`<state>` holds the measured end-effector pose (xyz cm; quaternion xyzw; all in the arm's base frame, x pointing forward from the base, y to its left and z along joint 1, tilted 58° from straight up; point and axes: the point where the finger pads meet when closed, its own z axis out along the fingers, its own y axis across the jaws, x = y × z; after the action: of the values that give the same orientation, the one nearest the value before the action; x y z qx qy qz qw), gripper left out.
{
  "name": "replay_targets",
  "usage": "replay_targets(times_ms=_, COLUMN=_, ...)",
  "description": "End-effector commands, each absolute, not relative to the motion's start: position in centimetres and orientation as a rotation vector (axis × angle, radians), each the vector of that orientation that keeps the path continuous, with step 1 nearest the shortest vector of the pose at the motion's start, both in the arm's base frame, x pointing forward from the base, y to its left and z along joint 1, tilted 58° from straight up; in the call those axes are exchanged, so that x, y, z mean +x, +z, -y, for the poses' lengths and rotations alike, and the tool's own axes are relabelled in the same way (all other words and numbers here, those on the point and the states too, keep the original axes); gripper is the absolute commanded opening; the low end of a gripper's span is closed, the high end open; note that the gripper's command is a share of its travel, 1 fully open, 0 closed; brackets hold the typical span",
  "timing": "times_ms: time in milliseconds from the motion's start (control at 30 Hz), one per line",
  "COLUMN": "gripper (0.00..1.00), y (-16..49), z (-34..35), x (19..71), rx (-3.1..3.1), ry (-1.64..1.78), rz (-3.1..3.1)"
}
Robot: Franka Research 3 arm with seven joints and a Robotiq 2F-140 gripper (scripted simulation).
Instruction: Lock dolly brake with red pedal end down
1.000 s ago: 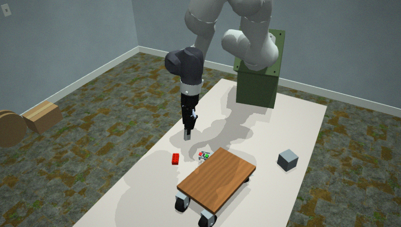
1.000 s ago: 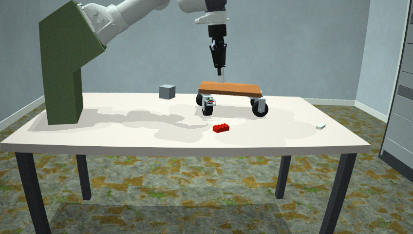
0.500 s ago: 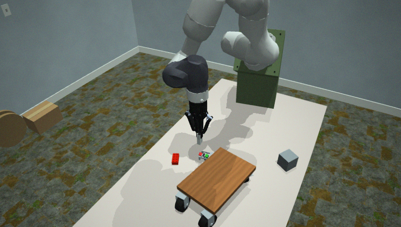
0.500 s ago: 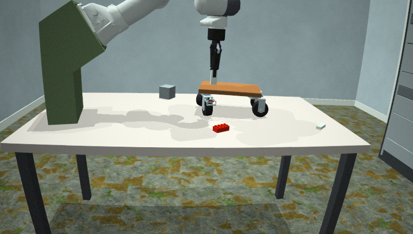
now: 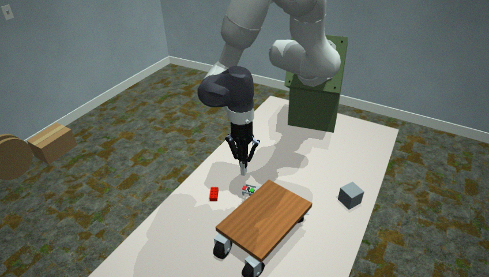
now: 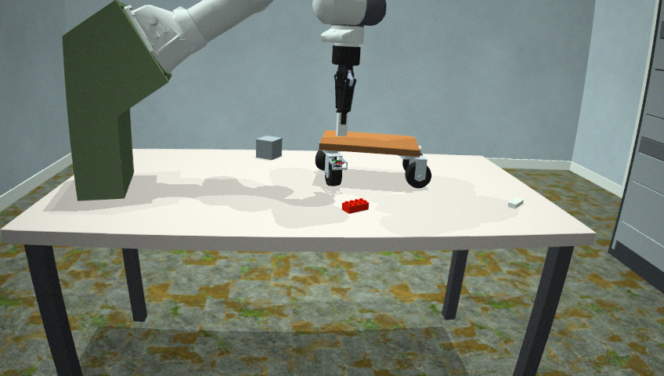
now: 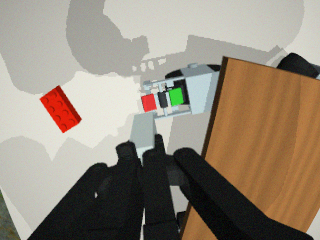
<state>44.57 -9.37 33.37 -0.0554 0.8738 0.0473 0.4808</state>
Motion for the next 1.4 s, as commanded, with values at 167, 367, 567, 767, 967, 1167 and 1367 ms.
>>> replay_targets(times_ms=167, gripper=0.0, y=33.4, z=9.5, x=44.6, rx=-0.149, ry=0.102, rz=-2.128)
replay_targets(times_ms=367, gripper=0.0, y=33.4, z=9.5, x=44.6, rx=-0.149, ry=0.102, rz=-2.128)
replay_targets(times_ms=567, gripper=0.0, y=33.4, z=9.5, x=44.6, rx=-0.149, ry=0.102, rz=-2.128)
replay_targets(times_ms=767, gripper=0.0, y=33.3, z=9.5, x=44.6, rx=-0.149, ry=0.102, rz=-2.128)
replay_targets(times_ms=967, gripper=0.0, y=33.1, z=9.4, x=44.9, rx=-0.151, ry=0.101, rz=-2.126)
replay_targets(times_ms=1167, gripper=0.0, y=32.8, z=9.3, x=45.6, rx=-0.151, ry=0.101, rz=-2.126)
replay_targets(times_ms=1367, gripper=0.0, y=32.4, z=9.2, x=46.2, rx=-0.151, ry=0.101, rz=-2.126)
